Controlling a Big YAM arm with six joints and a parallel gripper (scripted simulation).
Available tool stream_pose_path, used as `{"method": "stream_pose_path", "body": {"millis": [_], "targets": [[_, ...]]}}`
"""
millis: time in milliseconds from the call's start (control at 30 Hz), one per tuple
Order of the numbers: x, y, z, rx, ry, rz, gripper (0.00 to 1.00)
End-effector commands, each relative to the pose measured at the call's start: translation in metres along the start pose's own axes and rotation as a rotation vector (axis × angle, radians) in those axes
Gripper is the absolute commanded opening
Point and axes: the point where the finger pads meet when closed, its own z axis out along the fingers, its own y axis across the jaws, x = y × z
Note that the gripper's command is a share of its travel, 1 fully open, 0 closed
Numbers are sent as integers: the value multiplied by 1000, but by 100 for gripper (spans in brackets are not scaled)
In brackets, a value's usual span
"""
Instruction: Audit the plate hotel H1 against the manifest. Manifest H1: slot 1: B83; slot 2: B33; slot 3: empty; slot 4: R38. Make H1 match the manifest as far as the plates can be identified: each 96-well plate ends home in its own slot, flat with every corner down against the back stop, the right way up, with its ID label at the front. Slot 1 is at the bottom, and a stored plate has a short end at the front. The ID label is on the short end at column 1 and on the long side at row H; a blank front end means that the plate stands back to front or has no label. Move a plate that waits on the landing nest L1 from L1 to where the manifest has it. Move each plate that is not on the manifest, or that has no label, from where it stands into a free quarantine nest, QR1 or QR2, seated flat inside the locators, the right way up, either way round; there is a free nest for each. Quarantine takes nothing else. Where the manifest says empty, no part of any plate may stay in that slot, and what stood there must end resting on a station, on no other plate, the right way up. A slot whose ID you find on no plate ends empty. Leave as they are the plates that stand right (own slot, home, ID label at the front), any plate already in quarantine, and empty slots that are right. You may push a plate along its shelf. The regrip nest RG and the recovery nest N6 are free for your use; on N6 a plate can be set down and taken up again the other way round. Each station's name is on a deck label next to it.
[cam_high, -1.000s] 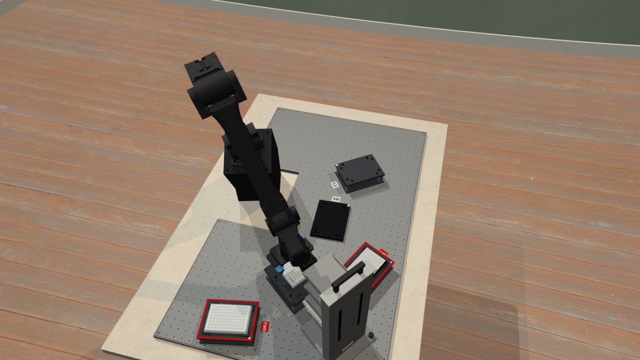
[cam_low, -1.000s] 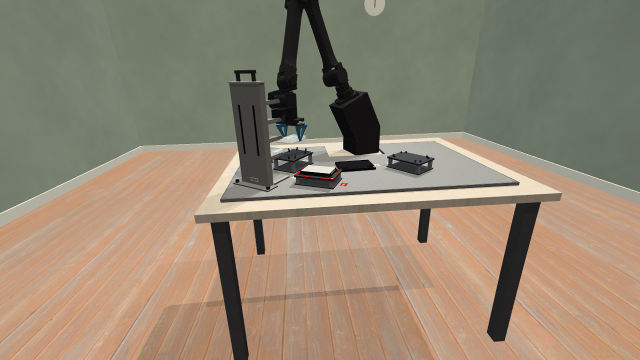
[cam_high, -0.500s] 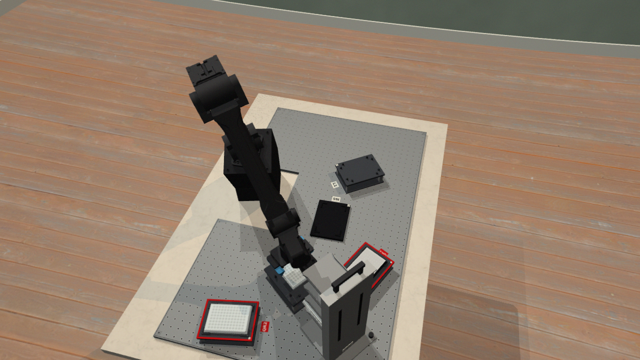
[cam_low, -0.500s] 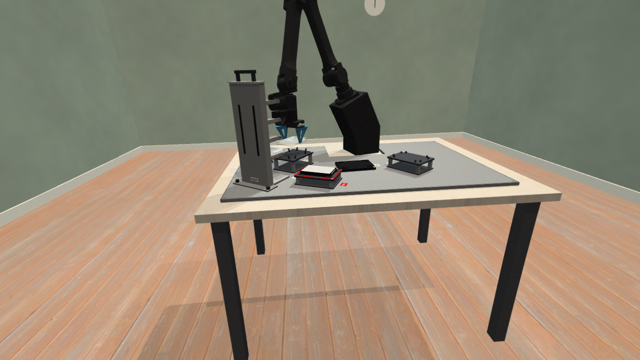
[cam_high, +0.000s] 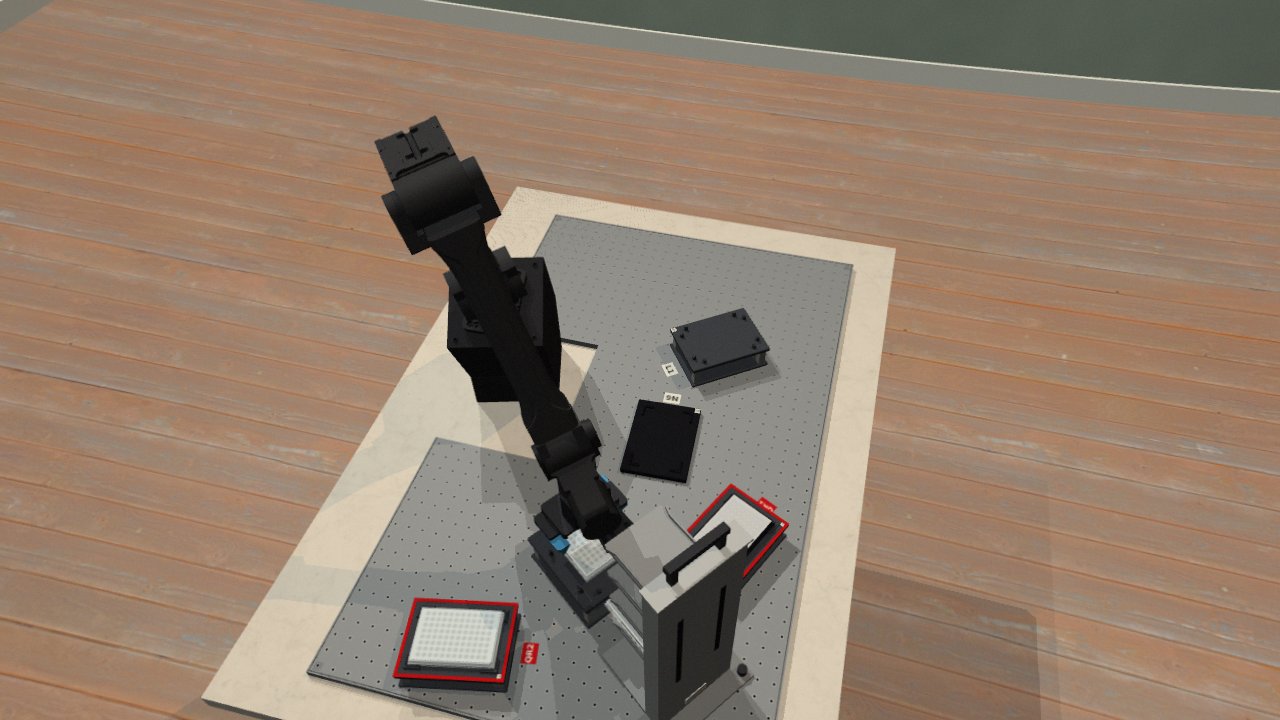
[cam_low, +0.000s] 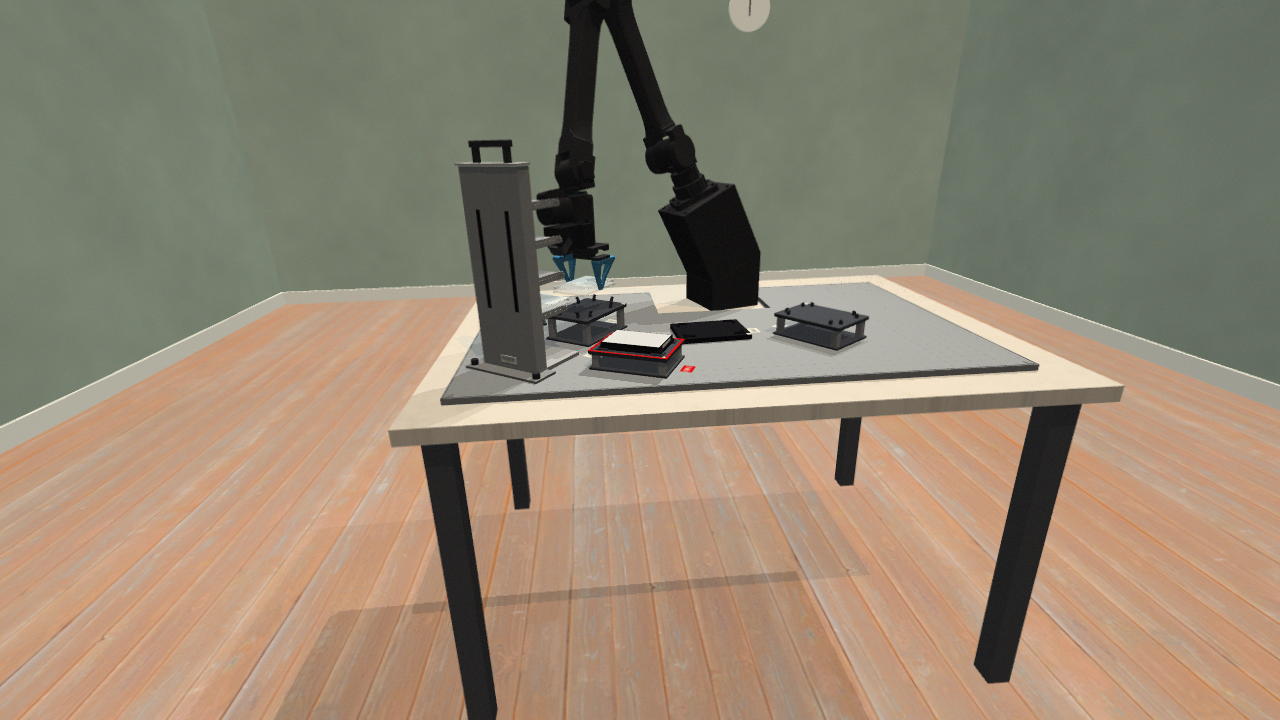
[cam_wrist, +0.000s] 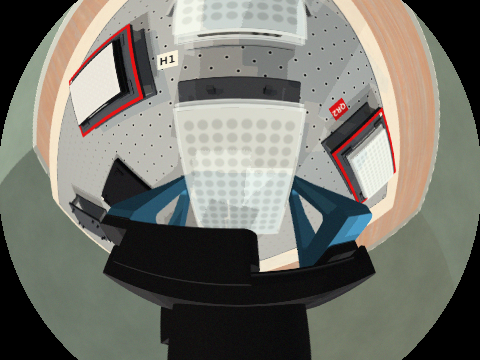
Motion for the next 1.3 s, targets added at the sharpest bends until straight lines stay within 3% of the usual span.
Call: {"method": "stream_pose_path", "body": {"millis": [0,1267], "targets": [[-9,-6,4,7,-20,1,86],[-13,-8,26,9,-26,2,86]]}}
